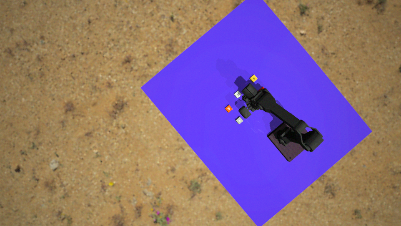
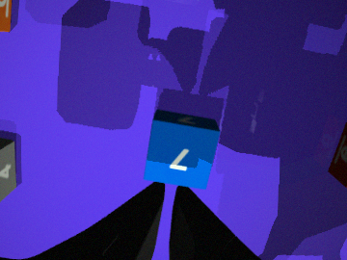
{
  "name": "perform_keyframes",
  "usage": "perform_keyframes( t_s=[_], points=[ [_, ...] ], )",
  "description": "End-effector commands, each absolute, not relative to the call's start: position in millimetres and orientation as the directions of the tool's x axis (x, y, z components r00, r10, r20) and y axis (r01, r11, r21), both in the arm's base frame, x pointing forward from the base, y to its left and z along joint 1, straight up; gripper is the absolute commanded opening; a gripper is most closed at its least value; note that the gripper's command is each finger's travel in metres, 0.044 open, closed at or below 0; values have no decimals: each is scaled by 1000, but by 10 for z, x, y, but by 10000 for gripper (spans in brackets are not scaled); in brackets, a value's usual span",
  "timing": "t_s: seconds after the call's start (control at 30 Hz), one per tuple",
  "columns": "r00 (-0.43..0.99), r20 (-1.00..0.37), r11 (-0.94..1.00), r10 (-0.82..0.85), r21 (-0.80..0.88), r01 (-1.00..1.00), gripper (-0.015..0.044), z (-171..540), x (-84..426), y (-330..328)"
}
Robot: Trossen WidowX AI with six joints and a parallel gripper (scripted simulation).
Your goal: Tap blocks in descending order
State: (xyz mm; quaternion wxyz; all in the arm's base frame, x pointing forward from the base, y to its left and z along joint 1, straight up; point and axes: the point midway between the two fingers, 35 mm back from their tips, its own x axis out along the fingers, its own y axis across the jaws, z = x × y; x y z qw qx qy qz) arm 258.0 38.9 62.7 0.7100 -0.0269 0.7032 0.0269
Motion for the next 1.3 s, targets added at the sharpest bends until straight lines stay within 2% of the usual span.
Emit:
perform_keyframes(
  t_s=[0.0, 0.87, 1.17, 1.27],
  points=[
    [22, -1000, 997, 3, 1, -72, 20, 520, 2582, 394],
    [21, -1000, 997, 3, 1, -72, 20, 218, 2588, 395],
    [22, -1000, 997, 3, 1, -72, 20, 603, 2593, 396],
    [22, -1000, 997, 3, 1, -72, 20, 992, 2606, 398]
  ],
)
